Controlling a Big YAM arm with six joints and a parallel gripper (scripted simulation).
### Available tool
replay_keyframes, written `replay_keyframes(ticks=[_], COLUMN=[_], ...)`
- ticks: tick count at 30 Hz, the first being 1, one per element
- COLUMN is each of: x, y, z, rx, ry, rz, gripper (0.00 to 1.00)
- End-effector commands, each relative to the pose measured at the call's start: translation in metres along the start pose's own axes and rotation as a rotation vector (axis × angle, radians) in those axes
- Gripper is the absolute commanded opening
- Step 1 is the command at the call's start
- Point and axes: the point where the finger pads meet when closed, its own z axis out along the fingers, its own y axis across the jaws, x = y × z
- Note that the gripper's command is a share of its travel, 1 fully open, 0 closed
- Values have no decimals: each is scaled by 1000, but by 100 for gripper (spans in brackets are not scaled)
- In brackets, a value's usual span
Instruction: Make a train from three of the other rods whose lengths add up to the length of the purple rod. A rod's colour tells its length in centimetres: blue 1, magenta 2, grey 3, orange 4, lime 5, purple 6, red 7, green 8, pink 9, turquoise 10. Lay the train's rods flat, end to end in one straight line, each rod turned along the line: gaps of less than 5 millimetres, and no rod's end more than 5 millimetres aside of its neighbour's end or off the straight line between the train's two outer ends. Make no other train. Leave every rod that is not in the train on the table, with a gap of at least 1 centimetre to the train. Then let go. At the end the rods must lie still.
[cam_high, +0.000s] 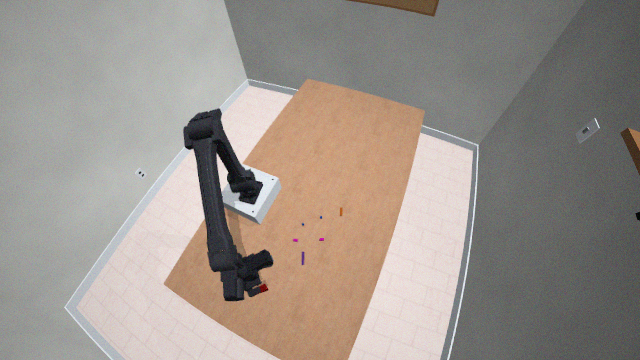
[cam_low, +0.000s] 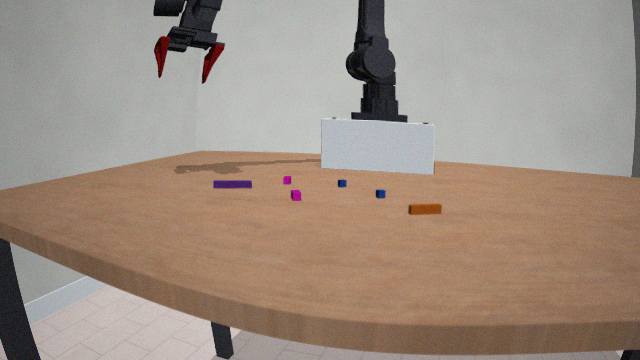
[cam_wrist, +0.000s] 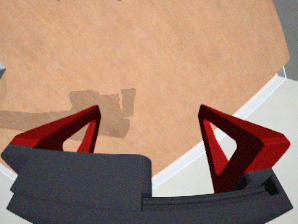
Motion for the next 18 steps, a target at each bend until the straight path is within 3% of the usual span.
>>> replay_keyframes(ticks=[1, 8, 12, 14, 15, 18], x=[-26, -74, -67, -66, -86, -108], y=[0, 31, 31, 19, 40, 61], z=[1, 32, 31, 24, 40, 54], rx=[18, -30, -26, -3, -40, -57], ry=[9, 37, 39, 39, 47, 71], rz=[50, 225, 245, 242, 270, 365], gripper=[100, 100, 100, 100, 100, 100])
